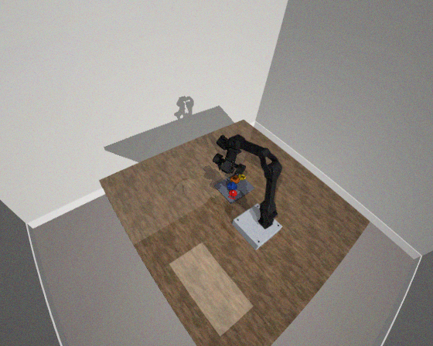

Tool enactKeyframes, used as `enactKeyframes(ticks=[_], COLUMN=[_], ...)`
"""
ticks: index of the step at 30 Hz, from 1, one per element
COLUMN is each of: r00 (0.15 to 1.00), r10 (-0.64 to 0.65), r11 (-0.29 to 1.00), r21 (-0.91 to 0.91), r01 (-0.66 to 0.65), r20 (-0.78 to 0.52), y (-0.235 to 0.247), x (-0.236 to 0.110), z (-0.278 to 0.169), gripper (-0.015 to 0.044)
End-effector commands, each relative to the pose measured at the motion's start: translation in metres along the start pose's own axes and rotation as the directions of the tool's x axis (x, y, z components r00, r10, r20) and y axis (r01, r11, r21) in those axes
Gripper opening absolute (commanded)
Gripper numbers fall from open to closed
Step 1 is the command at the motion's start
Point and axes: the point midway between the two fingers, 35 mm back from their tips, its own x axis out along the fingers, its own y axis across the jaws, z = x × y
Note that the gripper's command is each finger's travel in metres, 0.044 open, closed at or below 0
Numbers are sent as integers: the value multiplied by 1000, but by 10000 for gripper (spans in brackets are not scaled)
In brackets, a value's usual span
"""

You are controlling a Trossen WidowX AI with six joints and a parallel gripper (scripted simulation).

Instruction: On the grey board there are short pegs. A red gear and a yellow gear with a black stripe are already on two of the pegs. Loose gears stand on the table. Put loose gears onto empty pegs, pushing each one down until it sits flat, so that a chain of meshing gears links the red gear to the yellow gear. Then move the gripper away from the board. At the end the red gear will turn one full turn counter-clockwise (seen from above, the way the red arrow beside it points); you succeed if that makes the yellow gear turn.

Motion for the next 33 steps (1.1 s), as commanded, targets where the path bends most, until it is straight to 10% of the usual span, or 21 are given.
enactKeyframes(ticks=[1,16,33], r00=[1000,999,999], r10=[12,30,30], r11=[1000,999,999], r21=[-5,-12,-12], r01=[-12,-29,-30], r20=[11,29,29], y=[-9,36,41], x=[-3,-33,-35], z=[52,274,282], gripper=[440,440,440])
